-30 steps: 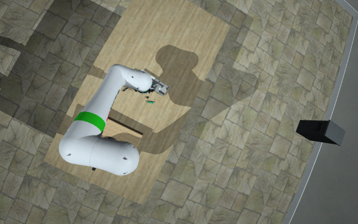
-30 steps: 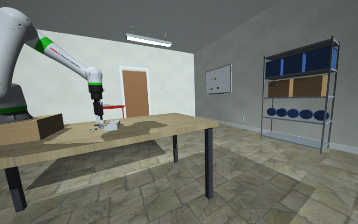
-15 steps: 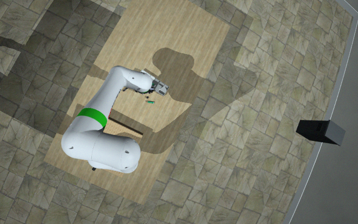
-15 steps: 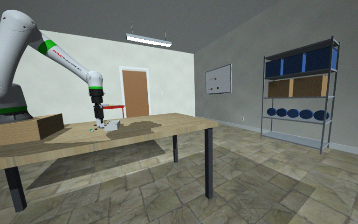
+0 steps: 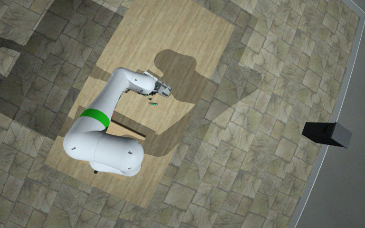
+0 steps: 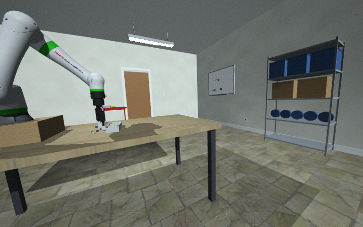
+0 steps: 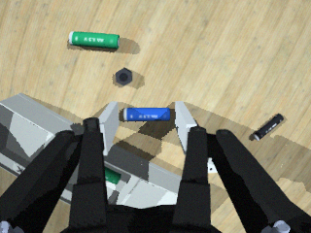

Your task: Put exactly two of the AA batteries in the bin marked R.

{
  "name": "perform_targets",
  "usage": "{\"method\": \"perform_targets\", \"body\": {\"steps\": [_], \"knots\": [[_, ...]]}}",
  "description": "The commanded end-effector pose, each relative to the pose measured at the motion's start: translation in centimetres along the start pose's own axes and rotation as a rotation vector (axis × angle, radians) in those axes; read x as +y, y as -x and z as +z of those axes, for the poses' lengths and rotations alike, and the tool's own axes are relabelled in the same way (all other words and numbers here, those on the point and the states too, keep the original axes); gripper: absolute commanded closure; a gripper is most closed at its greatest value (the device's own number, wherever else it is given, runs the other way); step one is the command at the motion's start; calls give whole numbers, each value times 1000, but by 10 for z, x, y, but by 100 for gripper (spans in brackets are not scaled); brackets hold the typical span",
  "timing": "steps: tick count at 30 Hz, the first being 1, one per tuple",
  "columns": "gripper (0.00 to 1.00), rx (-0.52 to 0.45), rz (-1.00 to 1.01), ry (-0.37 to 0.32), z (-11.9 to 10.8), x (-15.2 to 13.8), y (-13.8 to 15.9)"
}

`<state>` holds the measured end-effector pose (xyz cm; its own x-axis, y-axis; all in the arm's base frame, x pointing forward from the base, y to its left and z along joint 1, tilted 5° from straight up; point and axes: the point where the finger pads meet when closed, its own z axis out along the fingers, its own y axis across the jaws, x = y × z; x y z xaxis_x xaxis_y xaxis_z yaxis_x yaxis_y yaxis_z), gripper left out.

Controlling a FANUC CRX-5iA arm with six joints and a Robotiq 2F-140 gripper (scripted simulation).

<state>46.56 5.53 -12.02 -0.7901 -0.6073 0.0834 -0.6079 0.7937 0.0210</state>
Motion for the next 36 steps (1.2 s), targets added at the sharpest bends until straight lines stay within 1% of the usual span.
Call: {"method": "perform_targets", "body": {"steps": [1,3,4,35,36], "knots": [[59,0,0,0,0,0,0],[59,0,0,0,0,0,0],[71,0,0,0,0,0,0],[71,0,0,0,0,0,0],[71,0,0,0,-3,0,0]]}}
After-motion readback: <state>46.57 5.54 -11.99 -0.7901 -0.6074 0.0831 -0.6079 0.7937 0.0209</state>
